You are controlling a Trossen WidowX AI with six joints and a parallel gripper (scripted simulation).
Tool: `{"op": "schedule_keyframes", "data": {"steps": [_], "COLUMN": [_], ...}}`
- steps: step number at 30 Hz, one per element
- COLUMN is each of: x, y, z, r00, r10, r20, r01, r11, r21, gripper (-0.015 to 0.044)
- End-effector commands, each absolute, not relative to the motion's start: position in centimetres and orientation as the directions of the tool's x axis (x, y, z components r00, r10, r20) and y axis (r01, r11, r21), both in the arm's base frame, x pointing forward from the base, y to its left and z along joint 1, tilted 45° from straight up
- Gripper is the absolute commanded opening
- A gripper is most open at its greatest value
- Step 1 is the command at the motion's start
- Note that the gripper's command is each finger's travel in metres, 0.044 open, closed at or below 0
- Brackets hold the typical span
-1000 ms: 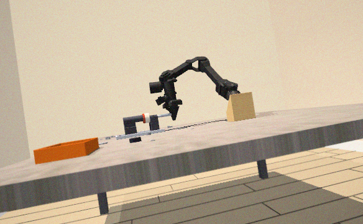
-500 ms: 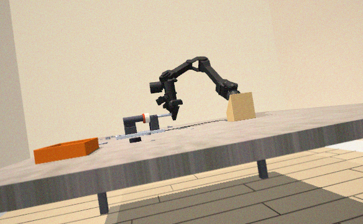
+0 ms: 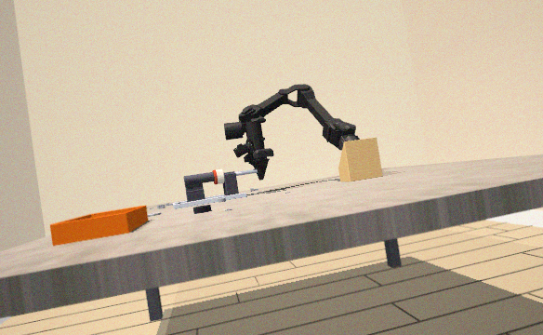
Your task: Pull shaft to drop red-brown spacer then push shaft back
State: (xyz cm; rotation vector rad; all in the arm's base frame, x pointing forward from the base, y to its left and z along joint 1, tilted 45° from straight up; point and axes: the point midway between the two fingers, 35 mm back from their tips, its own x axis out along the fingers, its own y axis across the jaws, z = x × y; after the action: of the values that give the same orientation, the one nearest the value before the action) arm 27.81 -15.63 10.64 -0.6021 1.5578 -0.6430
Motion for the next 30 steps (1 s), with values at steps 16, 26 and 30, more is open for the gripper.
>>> {"op": "schedule_keyframes", "data": {"steps": [16,26,30], "x": [27.58,27.47,27.51], "y": [-15.63,-15.62,-15.62], "z": [10.67,10.68,10.66], "r00": [-0.080,-0.080,-0.080], "r10": [-0.708,-0.708,-0.707], "r20": [-0.702,-0.702,-0.703], "r01": [-0.007,-0.008,-0.006], "r11": [0.705,0.705,0.705], "r21": [-0.709,-0.709,-0.709], "gripper": [0.0000,0.0000,0.0000]}}
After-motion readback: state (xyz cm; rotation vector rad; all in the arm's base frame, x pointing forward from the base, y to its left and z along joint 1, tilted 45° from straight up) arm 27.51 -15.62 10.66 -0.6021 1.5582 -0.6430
